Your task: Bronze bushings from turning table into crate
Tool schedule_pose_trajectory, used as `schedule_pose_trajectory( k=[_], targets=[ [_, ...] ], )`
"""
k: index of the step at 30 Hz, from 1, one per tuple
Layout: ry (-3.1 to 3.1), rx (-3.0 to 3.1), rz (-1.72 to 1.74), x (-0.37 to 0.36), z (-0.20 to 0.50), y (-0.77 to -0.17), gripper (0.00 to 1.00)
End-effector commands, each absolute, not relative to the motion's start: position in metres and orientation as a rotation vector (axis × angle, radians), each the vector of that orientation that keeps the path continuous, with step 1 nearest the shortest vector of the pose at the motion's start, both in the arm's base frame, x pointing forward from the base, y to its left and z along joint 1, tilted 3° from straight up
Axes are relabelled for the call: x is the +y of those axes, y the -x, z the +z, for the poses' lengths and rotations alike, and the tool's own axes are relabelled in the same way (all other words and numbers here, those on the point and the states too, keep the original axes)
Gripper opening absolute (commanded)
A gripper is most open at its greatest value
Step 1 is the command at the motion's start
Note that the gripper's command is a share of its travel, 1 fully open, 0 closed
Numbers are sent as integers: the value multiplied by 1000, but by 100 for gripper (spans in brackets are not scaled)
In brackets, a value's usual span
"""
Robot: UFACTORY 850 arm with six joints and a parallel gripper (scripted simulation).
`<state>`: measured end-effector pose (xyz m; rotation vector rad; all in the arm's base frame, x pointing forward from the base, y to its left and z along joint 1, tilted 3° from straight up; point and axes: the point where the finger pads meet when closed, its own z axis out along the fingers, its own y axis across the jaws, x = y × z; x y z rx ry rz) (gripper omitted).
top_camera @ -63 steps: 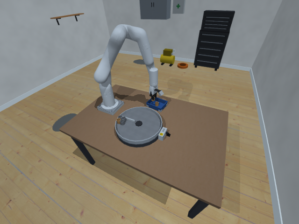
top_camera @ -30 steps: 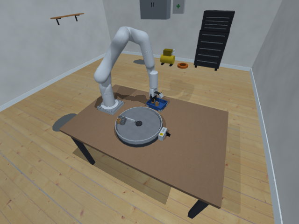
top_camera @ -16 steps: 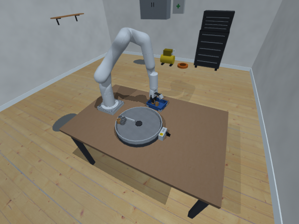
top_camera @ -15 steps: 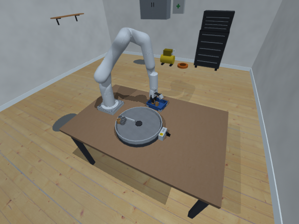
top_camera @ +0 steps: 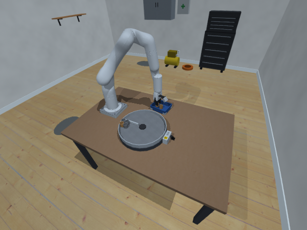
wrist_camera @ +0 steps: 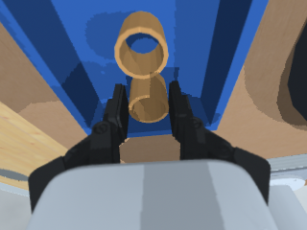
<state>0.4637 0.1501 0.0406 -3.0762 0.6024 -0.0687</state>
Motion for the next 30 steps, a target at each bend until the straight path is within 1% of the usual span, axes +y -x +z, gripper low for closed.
schedule_pose_trajectory(
  k=[1,30],
  targets=[
    [3075,602,-71,150,41,-465,0],
    [3075,602,-71,150,35,-465,0]
  ],
)
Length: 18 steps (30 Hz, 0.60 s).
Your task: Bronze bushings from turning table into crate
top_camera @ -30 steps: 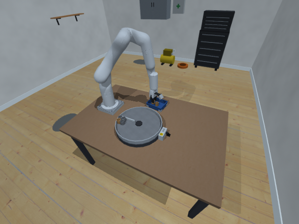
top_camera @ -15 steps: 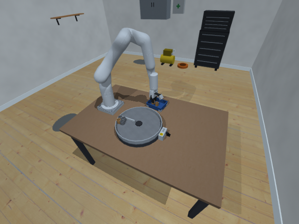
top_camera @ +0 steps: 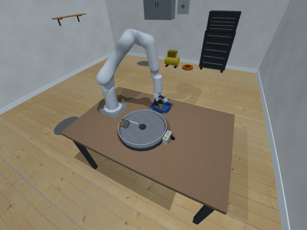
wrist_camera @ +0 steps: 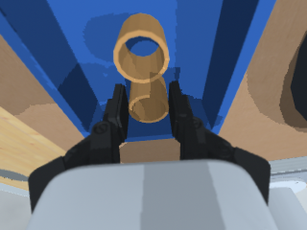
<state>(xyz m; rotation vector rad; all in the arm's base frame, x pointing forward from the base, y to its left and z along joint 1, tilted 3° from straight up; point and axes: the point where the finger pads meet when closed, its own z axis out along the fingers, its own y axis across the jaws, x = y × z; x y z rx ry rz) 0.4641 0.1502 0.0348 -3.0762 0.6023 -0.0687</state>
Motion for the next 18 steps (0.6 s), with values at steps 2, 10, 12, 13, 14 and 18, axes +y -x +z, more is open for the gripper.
schedule_pose_trajectory(
  k=[2,10,12,13,14,18],
  targets=[
    [3075,602,-71,150,35,-465,0],
    [3075,602,-71,150,35,-465,0],
    [3075,602,-71,150,35,-465,48],
    [3075,602,-71,150,35,-465,48],
    [3075,602,-71,150,35,-465,48],
    [3075,602,-71,150,35,-465,48]
  ],
)
